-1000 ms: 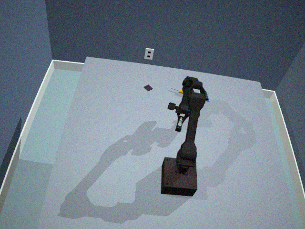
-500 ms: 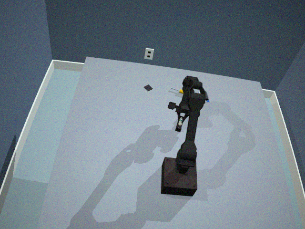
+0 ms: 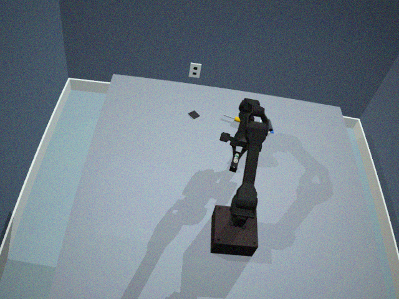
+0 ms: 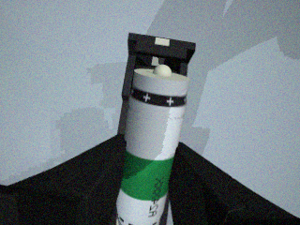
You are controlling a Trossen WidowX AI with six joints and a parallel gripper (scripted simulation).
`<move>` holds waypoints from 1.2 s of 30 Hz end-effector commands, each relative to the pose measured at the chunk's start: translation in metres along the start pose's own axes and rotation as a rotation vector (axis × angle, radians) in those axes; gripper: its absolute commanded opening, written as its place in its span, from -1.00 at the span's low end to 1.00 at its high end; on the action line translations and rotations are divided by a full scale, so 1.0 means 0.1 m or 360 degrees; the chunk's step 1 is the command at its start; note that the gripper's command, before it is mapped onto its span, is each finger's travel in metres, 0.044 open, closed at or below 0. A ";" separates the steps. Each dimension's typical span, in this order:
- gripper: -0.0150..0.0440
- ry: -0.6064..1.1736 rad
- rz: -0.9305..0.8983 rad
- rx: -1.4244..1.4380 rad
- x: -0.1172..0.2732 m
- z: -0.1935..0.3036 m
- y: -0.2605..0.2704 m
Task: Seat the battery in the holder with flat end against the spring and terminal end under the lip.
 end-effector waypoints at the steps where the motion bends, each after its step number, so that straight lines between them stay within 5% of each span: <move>1: -0.28 0.0025 -0.0004 0.0004 0.02 0.05 0.01; 36: -0.28 0.0236 -0.0031 0.0004 -0.05 -0.03 -0.01</move>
Point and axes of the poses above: the point midway between the two fingers, 35 mm back from their tips, its own x axis back along the fingers, its own y axis across the jaws, z = x × y, the point moved 7 cm from there along x, back along the fingers, and after that the axes turned 5 degrees about x, right-handed, at the moved point
